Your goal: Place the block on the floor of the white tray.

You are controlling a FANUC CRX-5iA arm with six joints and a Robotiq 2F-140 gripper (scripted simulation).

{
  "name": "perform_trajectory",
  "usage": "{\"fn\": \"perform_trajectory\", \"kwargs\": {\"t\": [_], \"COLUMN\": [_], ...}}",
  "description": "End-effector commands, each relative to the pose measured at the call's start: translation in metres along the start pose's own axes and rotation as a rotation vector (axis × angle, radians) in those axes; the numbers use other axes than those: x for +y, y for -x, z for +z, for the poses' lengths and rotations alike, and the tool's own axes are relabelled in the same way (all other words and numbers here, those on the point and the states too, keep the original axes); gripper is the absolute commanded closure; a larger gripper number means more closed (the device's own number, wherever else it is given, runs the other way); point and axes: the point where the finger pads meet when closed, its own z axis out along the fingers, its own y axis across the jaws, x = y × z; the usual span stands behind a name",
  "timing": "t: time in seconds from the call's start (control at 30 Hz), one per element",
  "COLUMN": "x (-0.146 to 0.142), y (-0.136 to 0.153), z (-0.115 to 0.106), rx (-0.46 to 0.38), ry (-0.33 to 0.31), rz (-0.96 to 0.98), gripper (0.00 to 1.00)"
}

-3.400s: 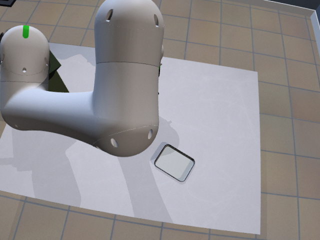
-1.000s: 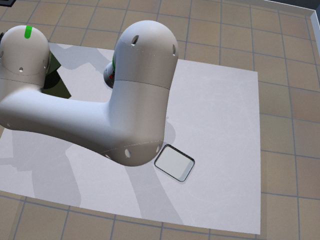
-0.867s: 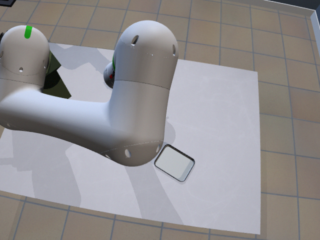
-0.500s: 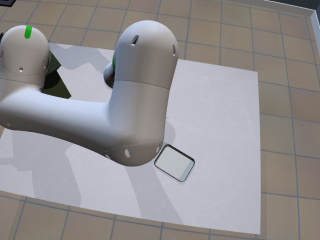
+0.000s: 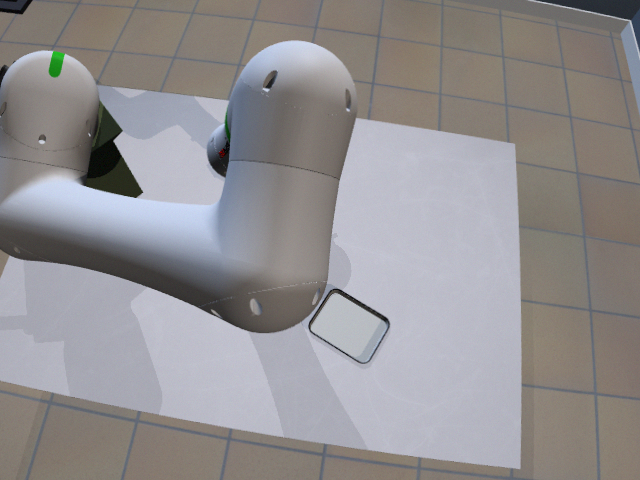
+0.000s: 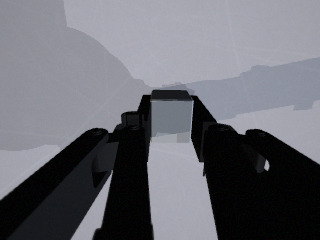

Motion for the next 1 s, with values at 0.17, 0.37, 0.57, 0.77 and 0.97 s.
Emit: {"fn": "perform_trajectory", "kwargs": {"t": [0.17,0.37,0.57,0.77,0.97], "x": [0.0,0.0,0.0,0.0,0.0], "y": [0.0,0.0,0.0,0.0,0.0], "z": [0.0,0.0,-0.001,-0.009,-0.019], "rx": [-0.001,-0.001,-0.001,-0.001,-0.001], "ry": [0.0,0.0,0.0,0.0,0.0], "rz": [0.0,0.0,0.0,0.0,0.0], "gripper": [0.9,0.9,0.9,0.9,0.9]}}
